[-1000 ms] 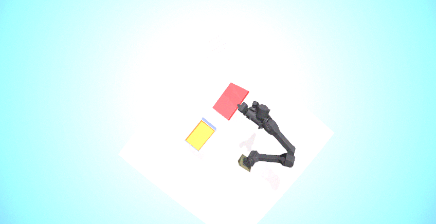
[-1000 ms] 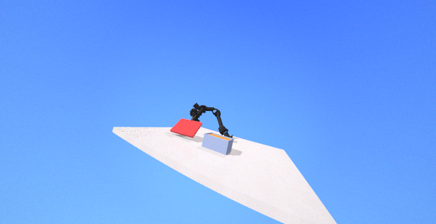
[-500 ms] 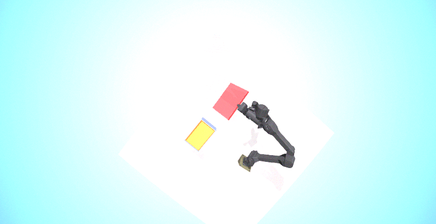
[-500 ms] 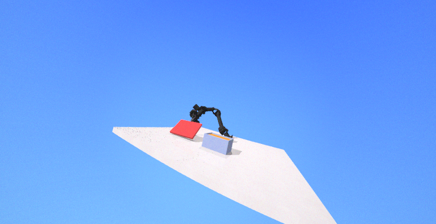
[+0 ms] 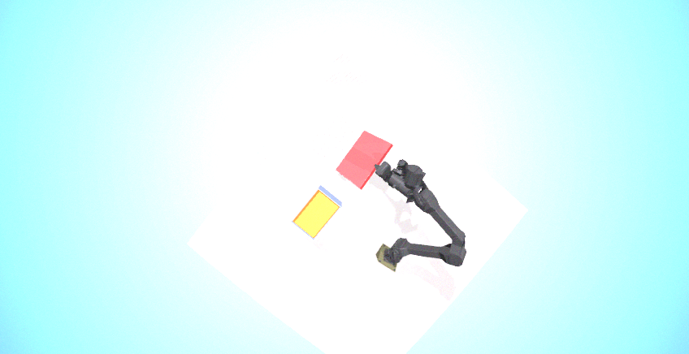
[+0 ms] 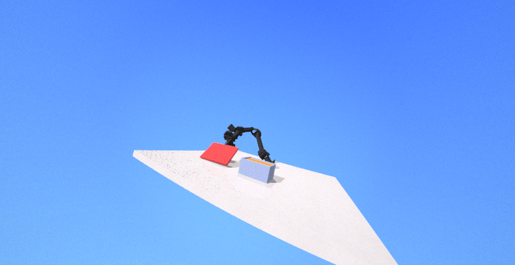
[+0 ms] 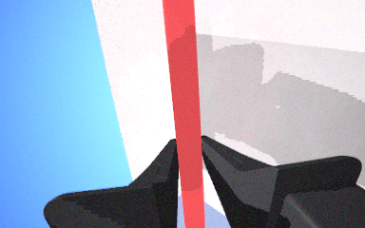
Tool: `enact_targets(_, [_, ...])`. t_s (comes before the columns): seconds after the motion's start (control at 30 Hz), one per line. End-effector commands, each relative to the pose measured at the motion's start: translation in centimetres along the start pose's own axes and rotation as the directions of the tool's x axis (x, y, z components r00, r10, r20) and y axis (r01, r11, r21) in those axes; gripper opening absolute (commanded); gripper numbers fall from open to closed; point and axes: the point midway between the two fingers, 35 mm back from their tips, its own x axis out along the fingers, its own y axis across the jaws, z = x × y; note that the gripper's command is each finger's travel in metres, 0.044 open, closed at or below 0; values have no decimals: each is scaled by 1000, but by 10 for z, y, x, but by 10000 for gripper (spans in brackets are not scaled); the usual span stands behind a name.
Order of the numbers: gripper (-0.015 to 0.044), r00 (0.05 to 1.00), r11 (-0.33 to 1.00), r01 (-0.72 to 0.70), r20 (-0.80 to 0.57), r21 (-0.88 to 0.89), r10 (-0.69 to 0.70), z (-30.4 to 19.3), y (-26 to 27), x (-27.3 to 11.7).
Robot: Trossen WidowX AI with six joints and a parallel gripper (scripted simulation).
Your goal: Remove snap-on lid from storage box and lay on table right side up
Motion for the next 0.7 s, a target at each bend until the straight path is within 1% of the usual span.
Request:
enact_targets(0.0, [0, 1000, 1000, -13, 1, 0, 13, 1, 0, 0])
enact_targets(0.67, [0, 1000, 1000, -13, 2, -1, 13, 1, -12, 11])
